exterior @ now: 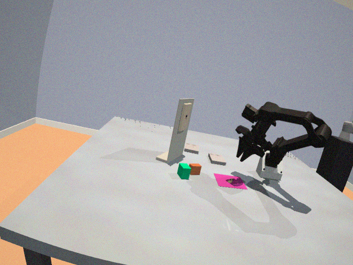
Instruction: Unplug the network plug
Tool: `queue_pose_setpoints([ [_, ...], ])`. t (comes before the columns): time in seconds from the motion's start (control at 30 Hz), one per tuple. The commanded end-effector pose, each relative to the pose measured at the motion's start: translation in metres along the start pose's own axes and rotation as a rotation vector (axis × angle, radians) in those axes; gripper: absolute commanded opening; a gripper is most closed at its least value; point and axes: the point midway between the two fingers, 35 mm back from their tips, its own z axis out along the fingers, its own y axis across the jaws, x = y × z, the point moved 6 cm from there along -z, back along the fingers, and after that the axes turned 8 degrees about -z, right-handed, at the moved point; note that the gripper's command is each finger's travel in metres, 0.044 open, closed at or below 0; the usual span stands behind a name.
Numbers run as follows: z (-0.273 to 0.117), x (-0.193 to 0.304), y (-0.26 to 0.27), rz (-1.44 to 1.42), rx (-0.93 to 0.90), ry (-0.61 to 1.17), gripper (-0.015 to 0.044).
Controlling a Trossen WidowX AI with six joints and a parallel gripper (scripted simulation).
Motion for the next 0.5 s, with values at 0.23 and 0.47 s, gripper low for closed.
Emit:
queue_pose_setpoints([
  [0.23, -0.008, 0.0, -0.0071, -0.007, 0.016, -0.007, 0.0156],
  [0.47, -0.013, -0.0004, -0.0107, -0.007, 0.026, -0.012, 0.0156],
])
